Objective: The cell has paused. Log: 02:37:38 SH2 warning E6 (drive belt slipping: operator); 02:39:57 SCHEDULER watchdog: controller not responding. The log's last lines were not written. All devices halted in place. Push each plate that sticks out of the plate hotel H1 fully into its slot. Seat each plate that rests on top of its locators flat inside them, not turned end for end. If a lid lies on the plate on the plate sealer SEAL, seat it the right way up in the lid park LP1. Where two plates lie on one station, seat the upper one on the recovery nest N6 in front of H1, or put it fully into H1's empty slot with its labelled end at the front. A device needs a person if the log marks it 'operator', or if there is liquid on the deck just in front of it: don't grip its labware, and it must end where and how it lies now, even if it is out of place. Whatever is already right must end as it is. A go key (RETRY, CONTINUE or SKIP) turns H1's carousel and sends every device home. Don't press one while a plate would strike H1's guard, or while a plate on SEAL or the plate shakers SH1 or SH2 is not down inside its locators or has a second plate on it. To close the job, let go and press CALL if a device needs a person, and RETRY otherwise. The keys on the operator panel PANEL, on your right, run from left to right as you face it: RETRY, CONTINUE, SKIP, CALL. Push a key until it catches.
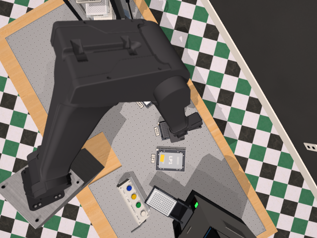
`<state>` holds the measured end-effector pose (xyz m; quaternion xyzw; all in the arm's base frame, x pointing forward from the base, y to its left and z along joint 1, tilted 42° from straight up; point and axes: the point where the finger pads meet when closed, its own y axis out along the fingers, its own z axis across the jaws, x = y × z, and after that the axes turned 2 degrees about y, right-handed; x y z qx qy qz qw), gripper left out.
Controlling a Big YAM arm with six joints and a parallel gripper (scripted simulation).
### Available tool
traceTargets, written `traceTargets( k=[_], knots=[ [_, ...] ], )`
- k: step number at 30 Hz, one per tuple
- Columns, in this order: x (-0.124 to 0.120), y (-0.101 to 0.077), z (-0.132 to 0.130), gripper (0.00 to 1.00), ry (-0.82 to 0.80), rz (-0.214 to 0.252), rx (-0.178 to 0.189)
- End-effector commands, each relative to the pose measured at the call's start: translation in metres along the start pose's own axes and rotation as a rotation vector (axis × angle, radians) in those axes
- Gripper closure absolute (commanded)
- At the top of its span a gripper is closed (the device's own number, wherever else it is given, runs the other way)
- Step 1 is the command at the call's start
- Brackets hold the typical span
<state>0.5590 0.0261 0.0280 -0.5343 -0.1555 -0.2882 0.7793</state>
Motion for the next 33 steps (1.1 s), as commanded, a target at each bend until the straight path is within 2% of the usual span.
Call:
traceTargets(
  k=[1, 31, 32, 33],
  knots=[
    [0.0062, -0.0126, -0.0055, 0.16, -0.003, -0.012, -0.006],
    [0.0079, -0.0185, -0.0056, 0.16, -0.004, -0.014, -0.006],
    [0.0039, -0.0112, -0.0007, 0.16, -0.003, -0.008, 0.0],
    [0.0039, -0.0112, -0.0007, 0.16, -0.003, -0.008, 0.0]
  ],
)
